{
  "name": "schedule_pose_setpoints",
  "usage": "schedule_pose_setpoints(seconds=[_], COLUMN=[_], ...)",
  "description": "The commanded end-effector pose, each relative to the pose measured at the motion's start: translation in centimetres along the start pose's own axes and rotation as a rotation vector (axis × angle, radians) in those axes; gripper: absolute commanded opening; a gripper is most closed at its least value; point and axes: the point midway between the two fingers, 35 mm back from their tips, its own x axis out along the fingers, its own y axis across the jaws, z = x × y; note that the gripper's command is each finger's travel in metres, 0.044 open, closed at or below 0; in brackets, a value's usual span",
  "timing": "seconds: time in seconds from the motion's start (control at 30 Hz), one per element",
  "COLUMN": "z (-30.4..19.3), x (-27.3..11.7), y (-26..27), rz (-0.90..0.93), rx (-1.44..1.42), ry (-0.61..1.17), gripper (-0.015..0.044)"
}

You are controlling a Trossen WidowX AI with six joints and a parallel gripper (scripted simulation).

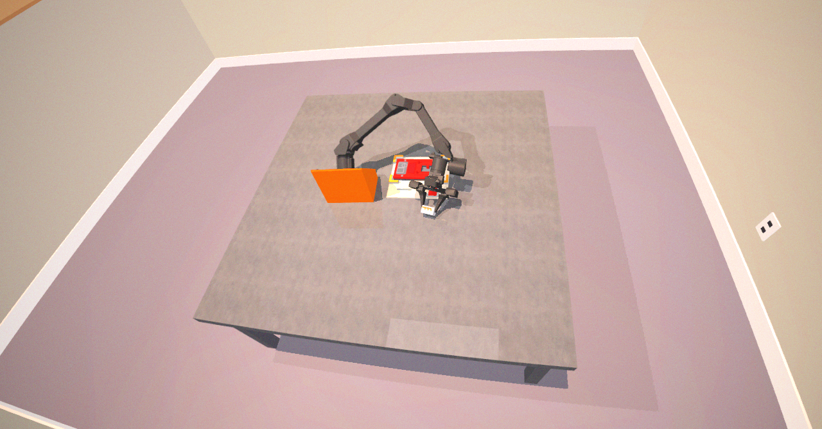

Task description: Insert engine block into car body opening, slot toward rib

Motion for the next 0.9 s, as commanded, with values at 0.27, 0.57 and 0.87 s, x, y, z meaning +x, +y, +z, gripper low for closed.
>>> schedule_pose_setpoints(seconds=[0.27, 0.57, 0.87], z=[-1.02, -0.84, -0.65], x=[0.51, 0.50, 0.73], y=[-0.22, -0.16, 0.04], rz=[-0.006, -0.005, -0.005], rx=[-0.002, -0.001, -0.001], ry=[0.004, 0.004, 0.004], gripper=[0.0000, 0.0000, 0.0000])
